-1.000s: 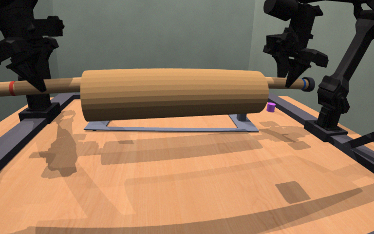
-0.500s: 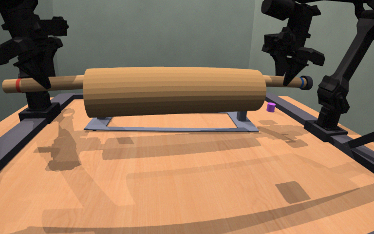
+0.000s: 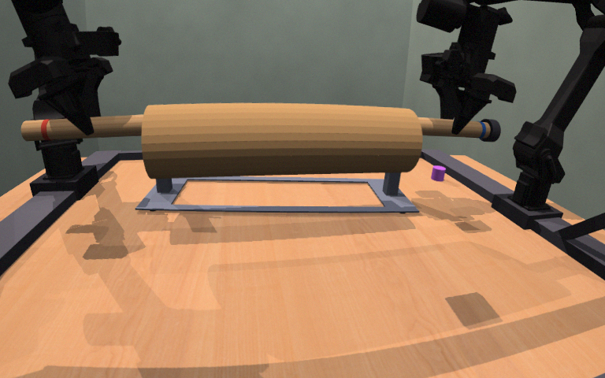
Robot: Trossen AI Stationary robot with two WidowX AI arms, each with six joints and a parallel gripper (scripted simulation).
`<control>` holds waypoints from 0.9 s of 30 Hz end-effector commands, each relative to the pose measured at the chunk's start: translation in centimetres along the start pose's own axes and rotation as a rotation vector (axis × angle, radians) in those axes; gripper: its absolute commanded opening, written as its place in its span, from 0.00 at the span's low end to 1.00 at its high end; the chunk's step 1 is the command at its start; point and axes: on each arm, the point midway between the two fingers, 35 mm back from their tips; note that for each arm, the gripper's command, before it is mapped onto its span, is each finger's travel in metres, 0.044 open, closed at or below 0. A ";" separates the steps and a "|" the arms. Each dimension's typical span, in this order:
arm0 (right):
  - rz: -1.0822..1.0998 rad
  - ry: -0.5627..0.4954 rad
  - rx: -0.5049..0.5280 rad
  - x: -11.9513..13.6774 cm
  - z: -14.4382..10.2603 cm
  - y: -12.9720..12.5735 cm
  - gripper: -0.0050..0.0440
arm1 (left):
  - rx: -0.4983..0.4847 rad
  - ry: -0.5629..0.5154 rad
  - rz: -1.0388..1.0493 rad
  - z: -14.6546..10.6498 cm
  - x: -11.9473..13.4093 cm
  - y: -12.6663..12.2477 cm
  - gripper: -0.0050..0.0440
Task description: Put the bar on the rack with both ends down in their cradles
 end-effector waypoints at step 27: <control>0.057 -0.043 0.026 -1.2 -1.7 -4.0 0.20 | 0.047 -0.028 0.053 -1.1 0.6 7.0 0.20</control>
Point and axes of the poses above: on each arm, the point midway between the two fingers, 35 mm back from their tips, its own z axis out along the fingers, its own y axis across the jaws, x = y × z, and after that the axes turned 11 degrees about z, right-handed
